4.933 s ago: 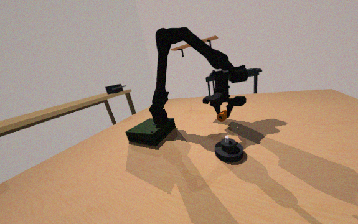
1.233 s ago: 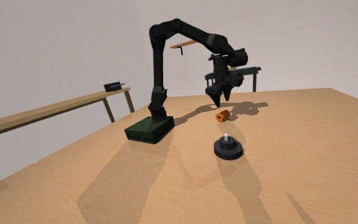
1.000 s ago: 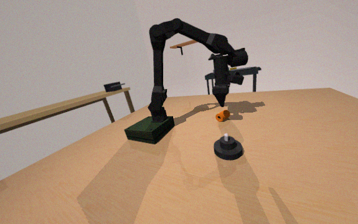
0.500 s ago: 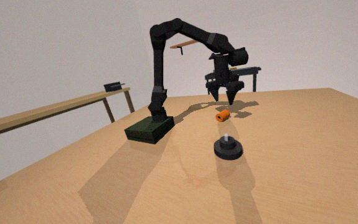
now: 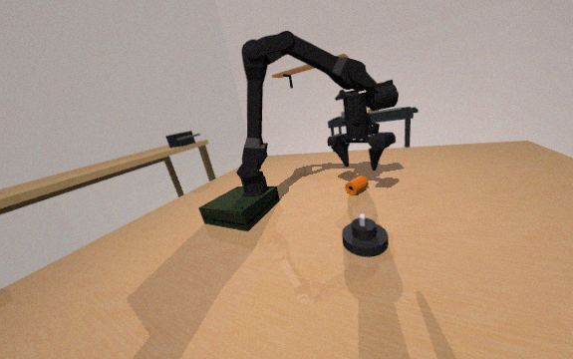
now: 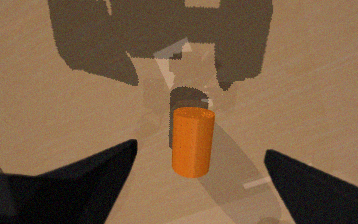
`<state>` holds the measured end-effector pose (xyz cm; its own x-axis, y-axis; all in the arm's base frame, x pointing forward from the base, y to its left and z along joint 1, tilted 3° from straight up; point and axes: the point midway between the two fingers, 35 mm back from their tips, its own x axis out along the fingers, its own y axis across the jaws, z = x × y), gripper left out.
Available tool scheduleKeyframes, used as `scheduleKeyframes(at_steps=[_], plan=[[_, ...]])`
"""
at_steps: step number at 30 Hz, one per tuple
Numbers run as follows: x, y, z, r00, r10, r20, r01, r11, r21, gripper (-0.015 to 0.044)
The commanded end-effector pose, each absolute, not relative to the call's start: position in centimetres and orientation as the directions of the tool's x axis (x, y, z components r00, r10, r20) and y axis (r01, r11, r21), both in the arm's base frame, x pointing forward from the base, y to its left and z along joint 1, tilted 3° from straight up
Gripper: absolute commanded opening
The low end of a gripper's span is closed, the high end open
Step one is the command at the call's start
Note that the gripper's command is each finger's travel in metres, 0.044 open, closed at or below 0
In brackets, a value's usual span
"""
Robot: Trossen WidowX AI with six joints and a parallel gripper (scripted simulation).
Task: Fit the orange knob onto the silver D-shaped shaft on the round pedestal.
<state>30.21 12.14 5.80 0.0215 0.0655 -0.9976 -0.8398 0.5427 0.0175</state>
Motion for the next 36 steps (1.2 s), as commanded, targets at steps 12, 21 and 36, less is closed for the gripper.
scheduleKeyframes(at_steps=[12,21,36], plan=[[30.0,12.3,3.2,0.0,0.063,-0.998,-0.843,0.537,0.034,0.044],[30.0,12.4,1.8,0.0,0.063,-0.998,-0.843,0.537,0.034,0.044],[30.0,12.5,-0.1,0.0,0.063,-0.998,-0.843,0.537,0.034,0.0414]])
